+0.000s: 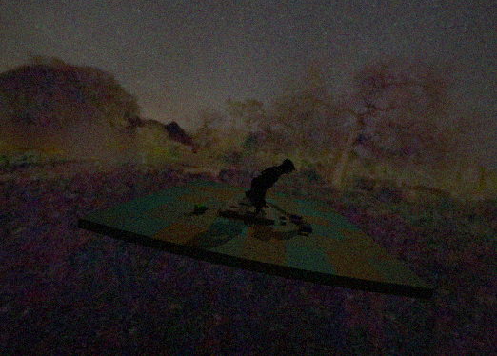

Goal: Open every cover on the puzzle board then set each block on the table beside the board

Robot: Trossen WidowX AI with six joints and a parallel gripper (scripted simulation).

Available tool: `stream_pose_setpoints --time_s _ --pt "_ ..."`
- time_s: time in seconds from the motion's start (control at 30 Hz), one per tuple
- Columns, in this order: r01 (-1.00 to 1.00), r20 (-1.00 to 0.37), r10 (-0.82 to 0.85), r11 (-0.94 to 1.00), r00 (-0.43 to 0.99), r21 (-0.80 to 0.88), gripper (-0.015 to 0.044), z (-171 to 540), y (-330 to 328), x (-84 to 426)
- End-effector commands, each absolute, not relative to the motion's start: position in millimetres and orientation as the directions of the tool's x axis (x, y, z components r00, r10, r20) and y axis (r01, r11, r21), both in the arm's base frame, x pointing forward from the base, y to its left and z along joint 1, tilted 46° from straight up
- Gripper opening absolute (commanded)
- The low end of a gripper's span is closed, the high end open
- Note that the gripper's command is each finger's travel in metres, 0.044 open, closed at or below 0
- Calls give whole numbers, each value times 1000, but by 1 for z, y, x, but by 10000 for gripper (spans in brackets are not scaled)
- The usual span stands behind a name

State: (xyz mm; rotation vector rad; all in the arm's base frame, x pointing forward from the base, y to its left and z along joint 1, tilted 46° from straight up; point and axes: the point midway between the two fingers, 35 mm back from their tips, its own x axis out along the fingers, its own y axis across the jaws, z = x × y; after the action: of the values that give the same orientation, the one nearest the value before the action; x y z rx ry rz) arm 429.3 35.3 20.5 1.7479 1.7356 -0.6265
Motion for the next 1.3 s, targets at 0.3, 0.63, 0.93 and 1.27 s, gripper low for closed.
stream_pose_setpoints --time_s 0.3,0.63,0.93,1.27 --pt "996 -697 717 28 37 82 0 24 24 432" --pt "996 -697 716 28 37 81 0 33 14 432" --pt "996 -698 715 28 37 81 0 40 5 432" --pt "996 -698 715 28 37 81 0 49 -4 431"
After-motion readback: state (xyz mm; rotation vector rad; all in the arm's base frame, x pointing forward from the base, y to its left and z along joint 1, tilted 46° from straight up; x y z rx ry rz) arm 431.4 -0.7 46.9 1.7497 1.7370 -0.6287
